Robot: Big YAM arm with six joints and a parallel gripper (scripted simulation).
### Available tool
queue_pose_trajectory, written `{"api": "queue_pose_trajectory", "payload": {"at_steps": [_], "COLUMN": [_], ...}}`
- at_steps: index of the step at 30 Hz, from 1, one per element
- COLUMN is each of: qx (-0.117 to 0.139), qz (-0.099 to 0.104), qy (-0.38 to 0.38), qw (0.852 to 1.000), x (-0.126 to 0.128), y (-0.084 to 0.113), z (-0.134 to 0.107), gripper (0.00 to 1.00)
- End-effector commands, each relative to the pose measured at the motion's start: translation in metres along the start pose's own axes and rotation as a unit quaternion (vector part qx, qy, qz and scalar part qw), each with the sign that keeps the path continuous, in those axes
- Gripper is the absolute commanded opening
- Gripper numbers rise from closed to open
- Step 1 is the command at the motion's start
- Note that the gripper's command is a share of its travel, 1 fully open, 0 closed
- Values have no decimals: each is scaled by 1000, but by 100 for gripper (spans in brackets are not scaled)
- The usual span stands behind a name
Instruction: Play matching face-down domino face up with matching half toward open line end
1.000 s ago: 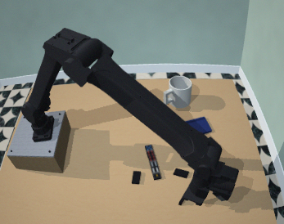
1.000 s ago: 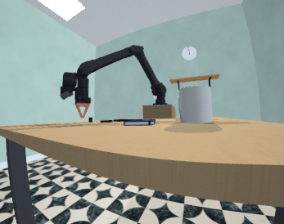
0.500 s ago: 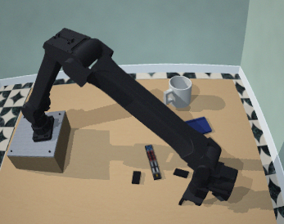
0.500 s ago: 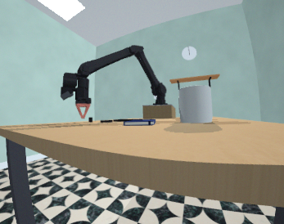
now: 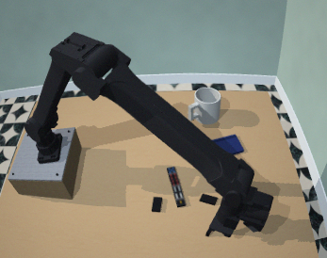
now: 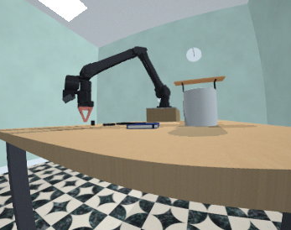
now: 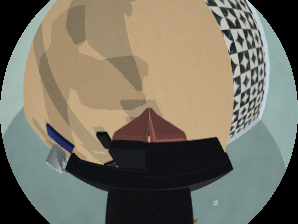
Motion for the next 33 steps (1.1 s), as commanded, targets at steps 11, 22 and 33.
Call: {"api": "queue_pose_trajectory", "payload": {"at_steps": [11, 22, 33], "qx": [-6, -4, -4], "qz": [1, 3, 2], "qy": [-1, -6, -3], "qw": [1000, 1000, 1000], "x": [0, -6, -5], "y": [5, -6, -6], "z": [1, -19, -34], "gripper": [0, 0, 0]}}
Point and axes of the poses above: the point where the finger pads meet when closed, its own y axis back along the fingers, its own x axis across the jaws, z = x × y, the point moved 7 cm from there along y, back along the fingers, and after that the axes turned 3 degrees about -y, right-handed, at the moved point
